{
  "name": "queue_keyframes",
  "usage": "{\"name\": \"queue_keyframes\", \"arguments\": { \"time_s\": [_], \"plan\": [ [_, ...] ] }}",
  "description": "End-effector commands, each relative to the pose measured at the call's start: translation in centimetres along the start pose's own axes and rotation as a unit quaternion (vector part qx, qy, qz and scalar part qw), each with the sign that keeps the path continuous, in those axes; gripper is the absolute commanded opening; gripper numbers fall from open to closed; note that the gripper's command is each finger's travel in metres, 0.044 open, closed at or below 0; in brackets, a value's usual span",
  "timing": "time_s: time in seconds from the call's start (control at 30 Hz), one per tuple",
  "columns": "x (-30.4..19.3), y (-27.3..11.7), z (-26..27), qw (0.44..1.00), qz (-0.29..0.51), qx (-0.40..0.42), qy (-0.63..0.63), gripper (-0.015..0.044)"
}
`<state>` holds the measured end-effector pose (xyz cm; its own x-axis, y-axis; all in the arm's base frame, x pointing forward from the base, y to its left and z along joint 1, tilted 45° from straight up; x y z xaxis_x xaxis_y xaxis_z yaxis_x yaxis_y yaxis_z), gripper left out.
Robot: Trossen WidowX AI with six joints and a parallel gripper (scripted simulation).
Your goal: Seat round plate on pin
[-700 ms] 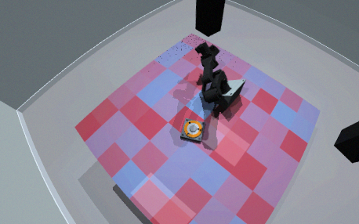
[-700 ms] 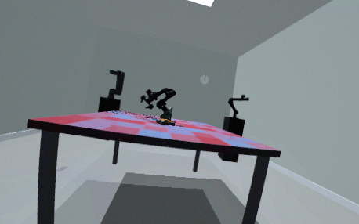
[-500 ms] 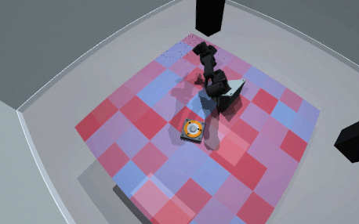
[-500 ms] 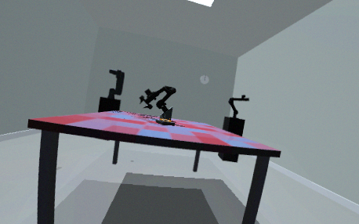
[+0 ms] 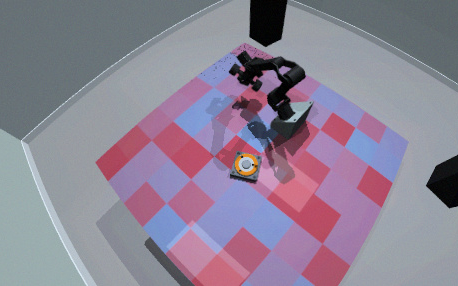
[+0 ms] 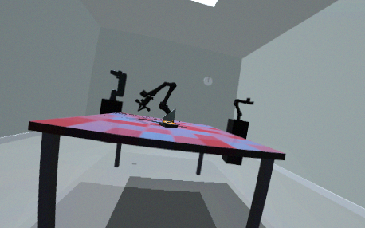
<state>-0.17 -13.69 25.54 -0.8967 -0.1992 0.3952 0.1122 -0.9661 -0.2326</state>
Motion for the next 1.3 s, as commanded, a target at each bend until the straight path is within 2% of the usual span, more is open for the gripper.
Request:
{"name": "queue_keyframes", "arguments": {
  "time_s": [0.0,0.17,0.33,0.4,0.6,0.7,0.87,0.97,1.13,1.2,1.27],
  "plan": [
    [-1.3,0.9,1.5,0.997,0.061,-0.009,-0.034,0.0],
    [-3.3,1.2,3.4,0.989,0.142,0.008,-0.046,0.0],
    [-6.4,1.9,5.6,0.966,0.23,-0.003,-0.114,0.0],
    [-6.8,1.8,6.1,0.963,0.24,0.001,-0.123,0.0],
    [-11.9,1.7,7.9,0.918,0.334,-0.003,-0.216,0.0],
    [-13.4,1.5,8.4,0.901,0.356,-0.006,-0.248,0.0],
    [-19.2,0.2,8.7,0.829,0.419,-0.023,-0.37,0.0],
    [-20.7,-0.7,9.0,0.806,0.433,-0.014,-0.403,0.0],
    [-26.4,-3.2,7.1,0.707,0.46,-0.026,-0.536,0.0],
    [-27.3,-3.8,6.7,0.689,0.463,-0.024,-0.558,0.0],
    [-29.6,-5.3,5.3,0.634,0.466,-0.014,-0.617,0.0]
  ]
}}
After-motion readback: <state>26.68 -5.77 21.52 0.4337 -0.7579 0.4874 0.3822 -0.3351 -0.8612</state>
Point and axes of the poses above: the point midway between the two fingers, 35 mm back from their tips, its own y axis out along the fingers, its own z axis across the jaws, x = y × z, the point moved 10 cm from there along -y, back along the fingers, and after that the axes turned 6 degrees about -y, right-handed, at the moved point
